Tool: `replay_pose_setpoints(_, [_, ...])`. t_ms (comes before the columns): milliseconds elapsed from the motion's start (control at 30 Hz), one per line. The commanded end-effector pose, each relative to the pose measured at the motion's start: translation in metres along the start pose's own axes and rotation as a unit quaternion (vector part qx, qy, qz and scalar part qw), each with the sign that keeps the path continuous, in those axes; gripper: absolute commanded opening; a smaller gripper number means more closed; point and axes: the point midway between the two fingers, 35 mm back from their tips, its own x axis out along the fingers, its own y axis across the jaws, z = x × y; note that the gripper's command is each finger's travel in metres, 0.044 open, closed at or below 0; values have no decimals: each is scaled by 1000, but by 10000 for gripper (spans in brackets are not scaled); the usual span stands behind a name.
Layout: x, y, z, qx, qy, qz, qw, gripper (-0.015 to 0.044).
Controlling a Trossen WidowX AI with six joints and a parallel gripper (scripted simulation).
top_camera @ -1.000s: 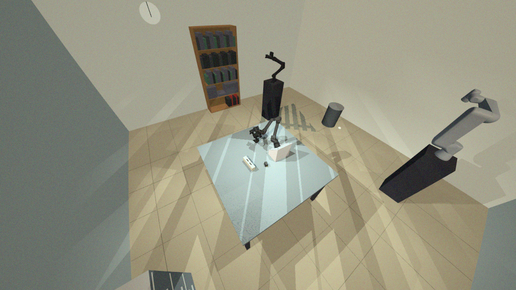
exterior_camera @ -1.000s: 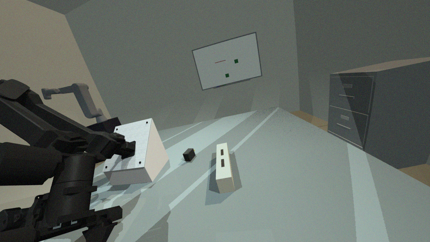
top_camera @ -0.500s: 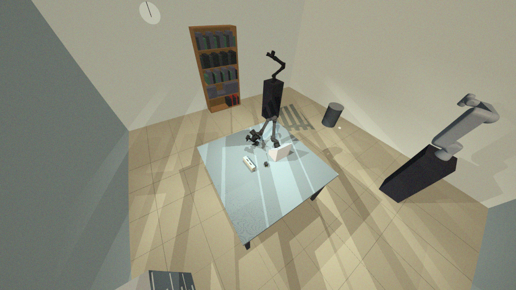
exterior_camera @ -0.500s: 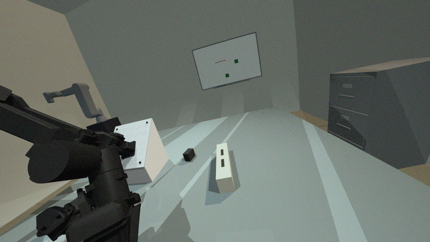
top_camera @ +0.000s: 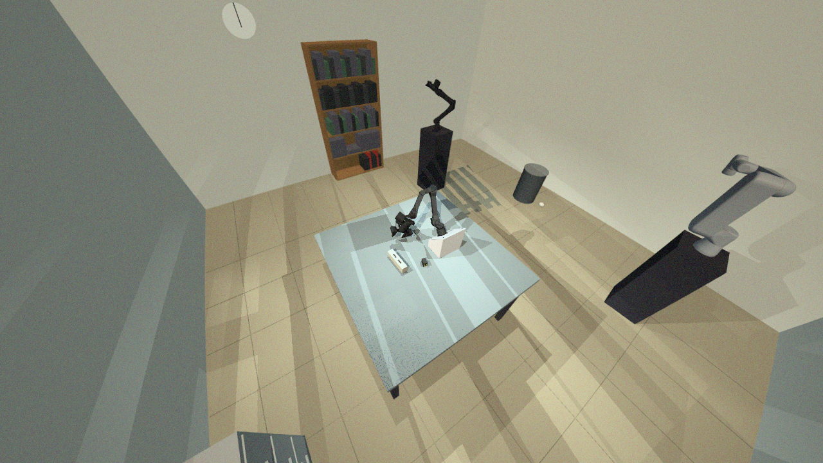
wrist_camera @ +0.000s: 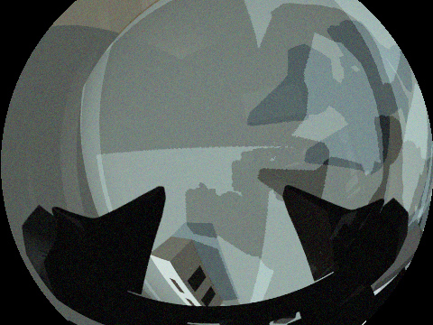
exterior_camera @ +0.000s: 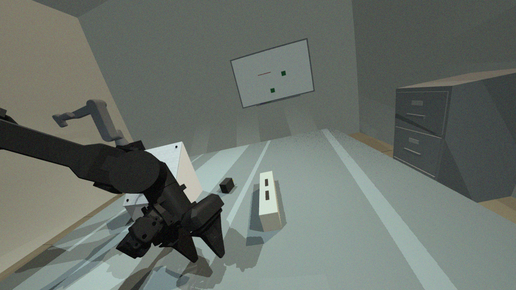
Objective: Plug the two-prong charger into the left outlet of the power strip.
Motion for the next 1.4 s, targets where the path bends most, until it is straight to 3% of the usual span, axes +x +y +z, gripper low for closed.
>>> replay_pose_setpoints(0, [-1,4,-22,-68,32,2,997,440])
replay_pose_setpoints(333, [-10,7,-75,-230,100,8,968,440])
replay_pose_setpoints(667, [-24,1,-123,-402,154,11,903,440])
replay_pose_setpoints(1000, [-39,-10,-165,-570,195,20,798,440])
replay_pose_setpoints(1367, [-59,-27,-202,-729,225,33,646,440])
